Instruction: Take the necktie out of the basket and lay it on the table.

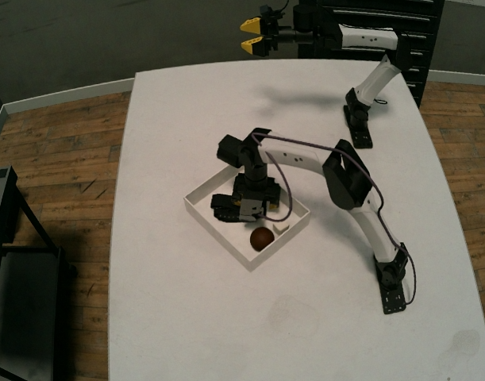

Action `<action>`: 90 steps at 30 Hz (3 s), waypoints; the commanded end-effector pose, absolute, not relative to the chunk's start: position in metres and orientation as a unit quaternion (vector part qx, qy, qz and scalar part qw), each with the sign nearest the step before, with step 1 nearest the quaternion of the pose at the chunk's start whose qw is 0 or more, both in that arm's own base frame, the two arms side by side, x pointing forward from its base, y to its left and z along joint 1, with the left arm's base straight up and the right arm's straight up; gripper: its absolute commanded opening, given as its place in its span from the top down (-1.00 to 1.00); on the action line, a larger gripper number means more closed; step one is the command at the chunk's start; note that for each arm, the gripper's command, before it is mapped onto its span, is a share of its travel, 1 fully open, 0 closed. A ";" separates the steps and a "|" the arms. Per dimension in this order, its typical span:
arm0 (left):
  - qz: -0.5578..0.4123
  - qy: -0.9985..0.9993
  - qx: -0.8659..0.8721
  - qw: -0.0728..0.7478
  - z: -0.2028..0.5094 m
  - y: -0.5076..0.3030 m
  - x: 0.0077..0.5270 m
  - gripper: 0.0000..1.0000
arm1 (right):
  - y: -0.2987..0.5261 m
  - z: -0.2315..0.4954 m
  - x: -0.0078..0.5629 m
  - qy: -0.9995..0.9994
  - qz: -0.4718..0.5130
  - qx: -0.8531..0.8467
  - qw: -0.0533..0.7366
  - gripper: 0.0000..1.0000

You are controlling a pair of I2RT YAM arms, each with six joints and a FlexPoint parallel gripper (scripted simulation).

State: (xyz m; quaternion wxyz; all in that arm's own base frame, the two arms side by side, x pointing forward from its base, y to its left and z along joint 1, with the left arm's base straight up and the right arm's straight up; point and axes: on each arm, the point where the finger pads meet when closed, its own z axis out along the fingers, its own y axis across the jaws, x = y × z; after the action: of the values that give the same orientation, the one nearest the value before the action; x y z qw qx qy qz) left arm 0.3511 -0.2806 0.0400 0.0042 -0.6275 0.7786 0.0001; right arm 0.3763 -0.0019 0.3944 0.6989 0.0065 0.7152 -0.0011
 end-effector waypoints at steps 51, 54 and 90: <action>0.000 0.776 -0.630 0.000 0.005 -0.280 0.353 -0.52 | -0.002 0.395 0.376 0.714 -0.001 0.006 0.700 -1.00; 0.000 0.776 -0.630 0.000 0.005 -0.280 0.353 -0.52 | -0.002 0.395 0.376 0.714 -0.001 0.006 0.700 -1.00; 0.002 0.776 -0.631 0.000 0.022 -0.279 0.352 -0.52 | -0.002 0.395 0.376 0.714 -0.001 0.006 0.700 -1.00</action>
State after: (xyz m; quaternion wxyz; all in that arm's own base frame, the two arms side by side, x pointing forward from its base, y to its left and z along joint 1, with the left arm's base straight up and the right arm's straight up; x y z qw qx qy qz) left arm 0.3654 -0.2915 0.0377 0.0202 -0.6266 0.7776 -0.0488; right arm 0.3763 -0.0019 0.3944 0.6988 0.0065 0.7153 -0.0011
